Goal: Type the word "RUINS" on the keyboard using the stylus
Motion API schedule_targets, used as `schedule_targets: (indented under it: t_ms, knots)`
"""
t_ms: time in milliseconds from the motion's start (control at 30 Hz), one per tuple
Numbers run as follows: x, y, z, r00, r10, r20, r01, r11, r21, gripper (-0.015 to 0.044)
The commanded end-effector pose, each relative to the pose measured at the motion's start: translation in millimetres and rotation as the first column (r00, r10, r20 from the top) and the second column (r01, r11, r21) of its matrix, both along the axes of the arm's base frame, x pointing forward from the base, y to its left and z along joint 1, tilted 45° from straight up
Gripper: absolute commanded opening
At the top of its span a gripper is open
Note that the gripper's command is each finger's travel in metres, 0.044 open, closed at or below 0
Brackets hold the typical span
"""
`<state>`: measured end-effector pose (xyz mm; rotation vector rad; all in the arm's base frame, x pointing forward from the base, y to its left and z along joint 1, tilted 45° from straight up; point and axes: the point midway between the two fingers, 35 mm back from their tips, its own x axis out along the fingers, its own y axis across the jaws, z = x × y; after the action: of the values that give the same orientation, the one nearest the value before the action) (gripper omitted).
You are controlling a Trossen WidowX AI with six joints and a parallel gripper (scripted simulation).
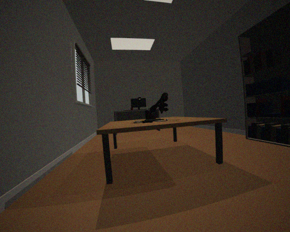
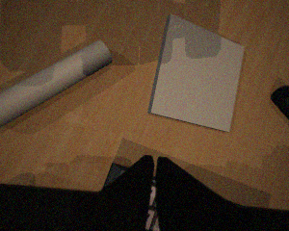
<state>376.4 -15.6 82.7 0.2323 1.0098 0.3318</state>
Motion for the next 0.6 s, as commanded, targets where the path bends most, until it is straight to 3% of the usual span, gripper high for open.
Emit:
schedule_targets:
  t_ms: [0,167,567]
  knots:
    - [-14,-2,-44,0.974,0.055,-0.218,-0.017,0.985,0.174,0.0000]
    - [-30,-3,-77,0.913,0.113,-0.392,0.043,0.929,0.368,0.0000]
    - [-30,-3,-78,0.910,0.115,-0.397,0.047,0.926,0.375,0.0000]
